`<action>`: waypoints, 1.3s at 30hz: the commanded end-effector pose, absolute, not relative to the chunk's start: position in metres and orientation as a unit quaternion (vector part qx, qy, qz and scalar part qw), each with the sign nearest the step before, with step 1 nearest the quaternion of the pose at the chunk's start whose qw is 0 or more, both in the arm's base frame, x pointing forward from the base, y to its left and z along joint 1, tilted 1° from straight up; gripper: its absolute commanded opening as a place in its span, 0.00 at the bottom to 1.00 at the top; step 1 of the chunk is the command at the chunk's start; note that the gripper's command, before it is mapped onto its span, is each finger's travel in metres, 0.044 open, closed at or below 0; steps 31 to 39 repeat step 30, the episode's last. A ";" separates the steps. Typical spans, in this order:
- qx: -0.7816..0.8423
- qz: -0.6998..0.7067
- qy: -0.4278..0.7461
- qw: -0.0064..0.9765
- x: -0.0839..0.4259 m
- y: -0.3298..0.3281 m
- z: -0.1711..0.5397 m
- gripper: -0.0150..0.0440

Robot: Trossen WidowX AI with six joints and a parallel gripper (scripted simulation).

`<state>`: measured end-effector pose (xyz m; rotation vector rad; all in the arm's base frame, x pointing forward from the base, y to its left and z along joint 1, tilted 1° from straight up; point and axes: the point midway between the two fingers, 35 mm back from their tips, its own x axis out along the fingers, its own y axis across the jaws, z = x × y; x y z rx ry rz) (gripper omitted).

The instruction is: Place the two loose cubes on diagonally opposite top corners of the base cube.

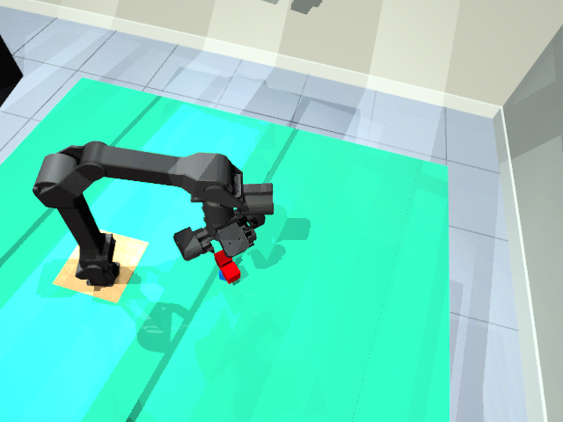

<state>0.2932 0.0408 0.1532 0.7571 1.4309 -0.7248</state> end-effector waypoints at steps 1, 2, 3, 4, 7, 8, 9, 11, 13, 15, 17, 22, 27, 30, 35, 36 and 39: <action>0.331 -0.316 0.625 0.633 0.293 0.041 0.158 0.74; 0.331 -0.316 0.625 0.632 0.293 0.041 0.159 0.78; 0.331 -0.316 0.625 0.632 0.293 0.041 0.160 0.82; 0.331 -0.317 0.625 0.632 0.293 0.041 0.161 0.87; 0.331 -0.317 0.625 0.632 0.293 0.041 0.164 0.93; 0.331 -0.317 0.625 0.632 0.293 0.041 0.164 0.93; 0.331 -0.317 0.625 0.632 0.293 0.041 0.164 0.93; 0.331 -0.316 0.626 0.632 0.293 0.051 0.161 0.93; 0.332 -0.316 0.626 0.631 0.292 0.079 0.163 0.93; 0.333 -0.315 0.627 0.630 0.288 0.110 0.164 0.93; 0.334 -0.314 0.628 0.629 0.281 0.138 0.165 0.93; 0.334 -0.313 0.628 0.629 0.278 0.148 0.165 0.93; 0.334 -0.313 0.628 0.629 0.278 0.148 0.165 0.93; 0.334 -0.313 0.628 0.629 0.278 0.148 0.165 0.93; 0.334 -0.313 0.628 0.629 0.278 0.148 0.165 0.93; 0.334 -0.313 0.628 0.629 0.278 0.148 0.165 0.93; 0.334 -0.313 0.628 0.629 0.278 0.148 0.165 0.93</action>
